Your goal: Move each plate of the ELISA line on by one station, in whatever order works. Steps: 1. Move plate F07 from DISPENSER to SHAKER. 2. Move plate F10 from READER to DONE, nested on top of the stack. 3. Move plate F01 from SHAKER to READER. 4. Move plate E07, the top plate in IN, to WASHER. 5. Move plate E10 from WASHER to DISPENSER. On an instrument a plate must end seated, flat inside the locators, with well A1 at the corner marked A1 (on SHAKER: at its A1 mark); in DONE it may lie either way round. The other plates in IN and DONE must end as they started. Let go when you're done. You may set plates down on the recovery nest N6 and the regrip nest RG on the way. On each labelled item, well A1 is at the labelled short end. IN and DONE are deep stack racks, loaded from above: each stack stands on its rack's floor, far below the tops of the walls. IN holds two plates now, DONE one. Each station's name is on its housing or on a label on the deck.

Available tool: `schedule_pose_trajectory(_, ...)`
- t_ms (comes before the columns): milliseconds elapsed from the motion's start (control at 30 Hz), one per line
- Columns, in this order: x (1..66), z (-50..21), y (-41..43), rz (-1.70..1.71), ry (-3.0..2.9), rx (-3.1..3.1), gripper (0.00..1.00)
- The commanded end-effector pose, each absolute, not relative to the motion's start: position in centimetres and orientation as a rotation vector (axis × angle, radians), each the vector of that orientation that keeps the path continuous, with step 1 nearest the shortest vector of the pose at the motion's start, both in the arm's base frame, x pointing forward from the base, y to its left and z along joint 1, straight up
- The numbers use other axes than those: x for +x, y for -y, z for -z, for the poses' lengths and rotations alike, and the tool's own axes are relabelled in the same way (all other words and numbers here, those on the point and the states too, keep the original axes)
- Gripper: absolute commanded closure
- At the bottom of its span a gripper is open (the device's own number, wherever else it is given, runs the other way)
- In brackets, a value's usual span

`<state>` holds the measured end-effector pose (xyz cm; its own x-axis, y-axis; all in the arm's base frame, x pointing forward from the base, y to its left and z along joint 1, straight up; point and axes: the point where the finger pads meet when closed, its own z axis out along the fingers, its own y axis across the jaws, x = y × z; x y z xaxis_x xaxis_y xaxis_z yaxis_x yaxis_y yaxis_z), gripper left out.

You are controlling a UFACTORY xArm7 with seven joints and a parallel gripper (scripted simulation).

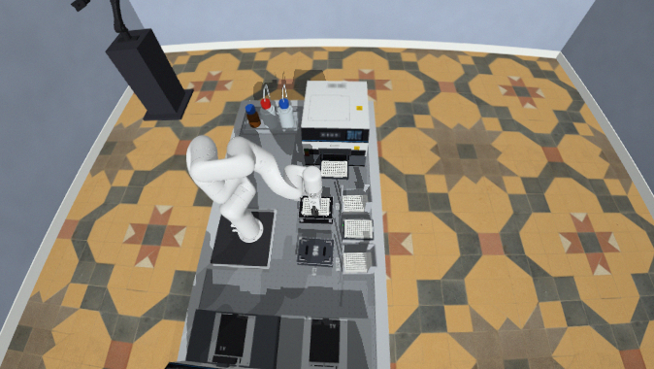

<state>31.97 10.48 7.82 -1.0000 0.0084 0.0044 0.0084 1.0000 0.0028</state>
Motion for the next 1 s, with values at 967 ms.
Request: schedule_pose_trajectory(967,32.1,-9.6,-10.5,0.006,3.14,-0.013,0.0)
